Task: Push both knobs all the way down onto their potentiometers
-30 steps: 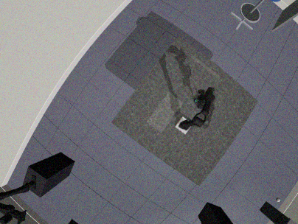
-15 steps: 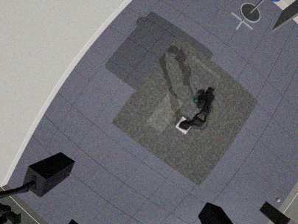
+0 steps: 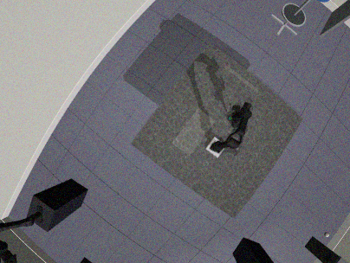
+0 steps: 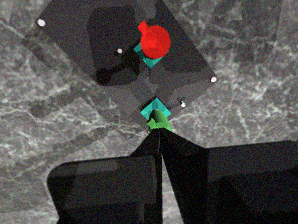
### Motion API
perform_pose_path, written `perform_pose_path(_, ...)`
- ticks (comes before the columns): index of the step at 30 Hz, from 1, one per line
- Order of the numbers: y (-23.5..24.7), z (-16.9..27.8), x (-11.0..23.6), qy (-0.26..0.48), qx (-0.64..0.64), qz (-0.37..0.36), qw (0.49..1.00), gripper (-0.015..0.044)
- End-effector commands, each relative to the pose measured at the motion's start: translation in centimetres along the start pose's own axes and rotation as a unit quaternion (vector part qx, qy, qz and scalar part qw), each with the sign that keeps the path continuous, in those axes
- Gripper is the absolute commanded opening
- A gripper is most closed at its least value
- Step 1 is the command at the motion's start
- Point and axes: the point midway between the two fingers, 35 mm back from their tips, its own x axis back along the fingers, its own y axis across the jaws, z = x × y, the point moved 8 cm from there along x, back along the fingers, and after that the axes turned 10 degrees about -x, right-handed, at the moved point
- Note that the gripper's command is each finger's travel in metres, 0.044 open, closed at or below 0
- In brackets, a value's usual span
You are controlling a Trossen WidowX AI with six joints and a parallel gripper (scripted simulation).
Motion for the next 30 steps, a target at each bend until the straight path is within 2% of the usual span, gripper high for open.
perform_pose_path(1, 0.01, -0.04, -0.47, -0.002, -0.002, 0.002, 1.0, 0.0)
perform_pose_path(30, 0.0, -0.04, -1.09, -0.002, -0.002, 0.002, 1.0, 0.0)
